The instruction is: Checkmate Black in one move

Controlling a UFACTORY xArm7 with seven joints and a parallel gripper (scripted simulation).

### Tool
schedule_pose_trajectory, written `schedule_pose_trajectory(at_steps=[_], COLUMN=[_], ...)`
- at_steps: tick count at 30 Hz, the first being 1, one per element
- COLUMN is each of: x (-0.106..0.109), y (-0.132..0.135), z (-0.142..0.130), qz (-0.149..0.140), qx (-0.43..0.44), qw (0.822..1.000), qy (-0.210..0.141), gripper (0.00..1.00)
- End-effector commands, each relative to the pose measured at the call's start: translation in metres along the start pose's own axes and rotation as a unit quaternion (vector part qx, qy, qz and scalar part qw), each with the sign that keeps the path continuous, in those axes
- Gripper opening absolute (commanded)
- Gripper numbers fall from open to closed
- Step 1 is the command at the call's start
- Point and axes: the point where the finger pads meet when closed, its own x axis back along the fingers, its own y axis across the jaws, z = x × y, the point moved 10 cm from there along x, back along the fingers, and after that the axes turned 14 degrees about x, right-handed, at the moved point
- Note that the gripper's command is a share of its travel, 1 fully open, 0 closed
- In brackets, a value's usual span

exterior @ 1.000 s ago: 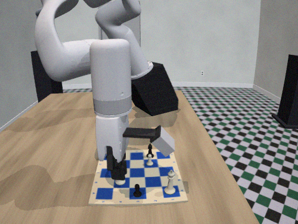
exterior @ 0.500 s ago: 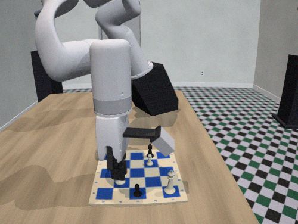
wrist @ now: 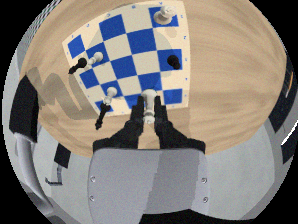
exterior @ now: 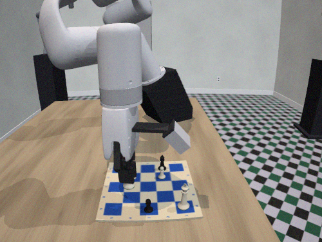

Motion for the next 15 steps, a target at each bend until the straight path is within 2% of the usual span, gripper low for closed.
schedule_pose_trajectory(at_steps=[1, 4, 15], x=[0.043, 0.060, 0.069], y=[0.001, 0.001, 0.001], z=[0.000, 0.000, -0.001], qz=[0.000, 0.000, 0.000], qx=[0.000, 0.000, 0.000], qw=[1.000, 1.000, 1.000], qy=[0.001, 0.001, 0.001], gripper=[0.00, 0.00, 0.00])
